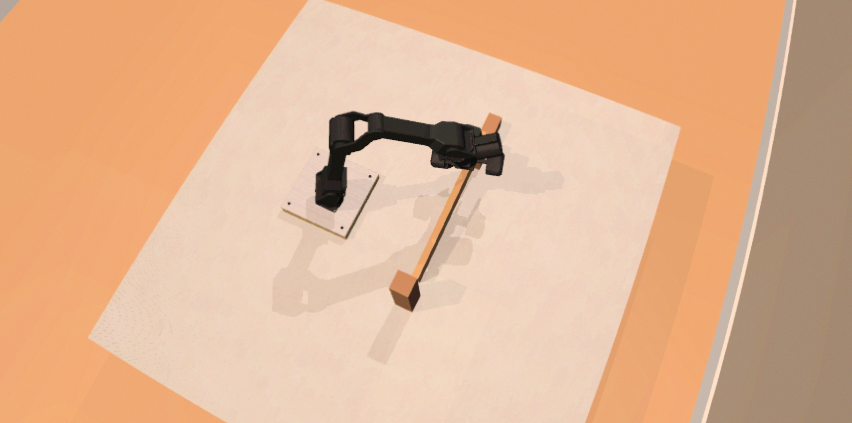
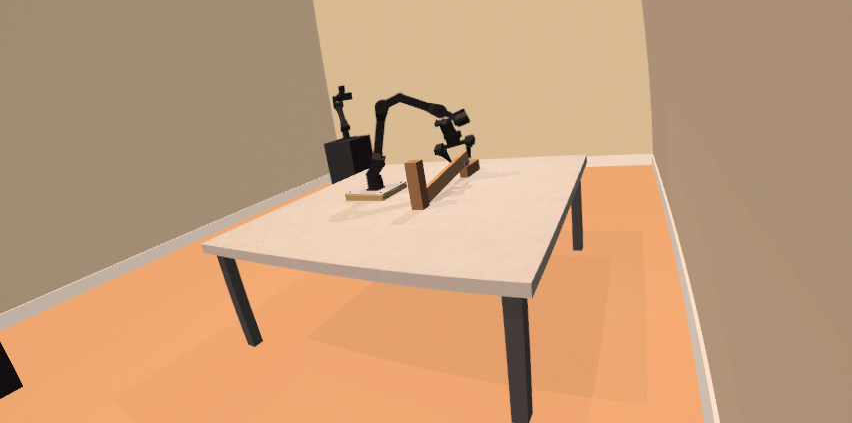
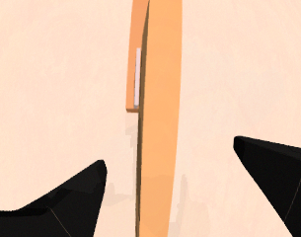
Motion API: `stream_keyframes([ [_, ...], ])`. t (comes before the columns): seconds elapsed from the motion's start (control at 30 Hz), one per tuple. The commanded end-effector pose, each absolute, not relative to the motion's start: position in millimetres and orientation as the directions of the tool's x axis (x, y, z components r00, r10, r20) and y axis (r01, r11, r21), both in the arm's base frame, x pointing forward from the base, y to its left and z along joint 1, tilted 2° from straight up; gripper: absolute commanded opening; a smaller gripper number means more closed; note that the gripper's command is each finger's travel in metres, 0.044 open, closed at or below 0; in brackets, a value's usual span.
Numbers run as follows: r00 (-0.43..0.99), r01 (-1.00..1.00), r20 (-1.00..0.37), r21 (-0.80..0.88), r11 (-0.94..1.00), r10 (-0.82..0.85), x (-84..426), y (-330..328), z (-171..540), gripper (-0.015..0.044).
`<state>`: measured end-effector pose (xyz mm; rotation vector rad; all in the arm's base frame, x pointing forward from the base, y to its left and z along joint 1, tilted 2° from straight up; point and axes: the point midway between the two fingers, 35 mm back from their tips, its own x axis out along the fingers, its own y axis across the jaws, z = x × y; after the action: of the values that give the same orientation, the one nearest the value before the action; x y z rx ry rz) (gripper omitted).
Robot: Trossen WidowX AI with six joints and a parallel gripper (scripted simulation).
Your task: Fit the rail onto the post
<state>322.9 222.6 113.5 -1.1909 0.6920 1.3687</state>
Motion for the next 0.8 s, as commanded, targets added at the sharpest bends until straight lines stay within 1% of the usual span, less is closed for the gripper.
stream_keyframes([
  [0.0, 0.161, -0.972, -0.959, -0.195, -0.13, 0.235, 335, 149, 113, 0.044],
  [0.13, 0.134, -0.987, -0.983, -0.143, -0.073, 0.124, 334, 79, 113, 0.044],
  [0.23, 0.09, -0.995, -0.995, -0.091, -0.029, 0.049, 324, 28, 115, 0.044],
  [0.3, 0.064, -0.998, -0.998, -0.064, -0.009, 0.019, 317, 6, 116, 0.044],
  [0.77, 0.056, -0.998, -0.998, -0.056, -0.003, 0.011, 316, 0, 107, 0.044],
])
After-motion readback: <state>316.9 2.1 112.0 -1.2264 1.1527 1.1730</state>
